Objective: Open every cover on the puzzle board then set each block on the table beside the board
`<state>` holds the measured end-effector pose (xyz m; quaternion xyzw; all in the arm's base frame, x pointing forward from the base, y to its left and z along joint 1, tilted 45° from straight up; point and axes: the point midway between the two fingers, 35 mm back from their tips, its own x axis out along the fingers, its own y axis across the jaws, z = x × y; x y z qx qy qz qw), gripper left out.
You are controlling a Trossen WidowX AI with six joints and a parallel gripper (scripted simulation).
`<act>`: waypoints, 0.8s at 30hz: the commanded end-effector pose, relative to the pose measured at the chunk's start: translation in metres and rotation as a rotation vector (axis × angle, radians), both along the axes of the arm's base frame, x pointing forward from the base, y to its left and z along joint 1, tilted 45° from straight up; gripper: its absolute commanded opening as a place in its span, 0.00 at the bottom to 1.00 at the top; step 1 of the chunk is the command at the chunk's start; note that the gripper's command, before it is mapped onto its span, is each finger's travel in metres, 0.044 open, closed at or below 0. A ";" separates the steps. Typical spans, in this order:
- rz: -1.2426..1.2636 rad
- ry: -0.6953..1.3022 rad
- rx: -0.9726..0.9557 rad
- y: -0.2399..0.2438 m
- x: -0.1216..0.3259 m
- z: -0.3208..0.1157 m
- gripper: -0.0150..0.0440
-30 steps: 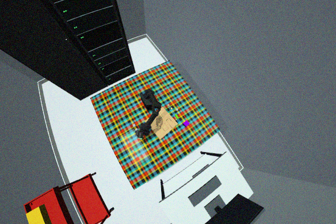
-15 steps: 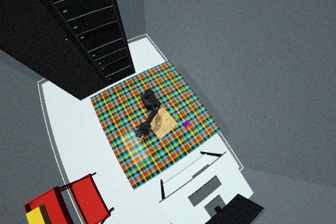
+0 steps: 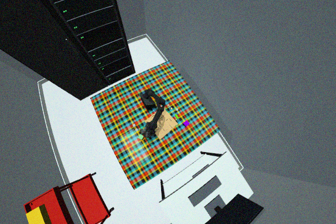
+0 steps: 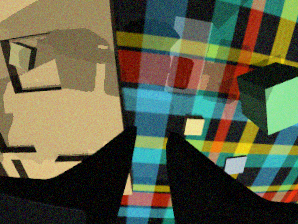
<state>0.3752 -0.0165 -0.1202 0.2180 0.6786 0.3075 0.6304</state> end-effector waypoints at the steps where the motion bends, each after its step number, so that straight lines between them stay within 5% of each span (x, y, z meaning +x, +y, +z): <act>1: -0.035 0.034 -0.002 0.021 0.005 0.018 0.25; 24: -0.143 0.148 -0.001 0.094 0.011 0.079 0.25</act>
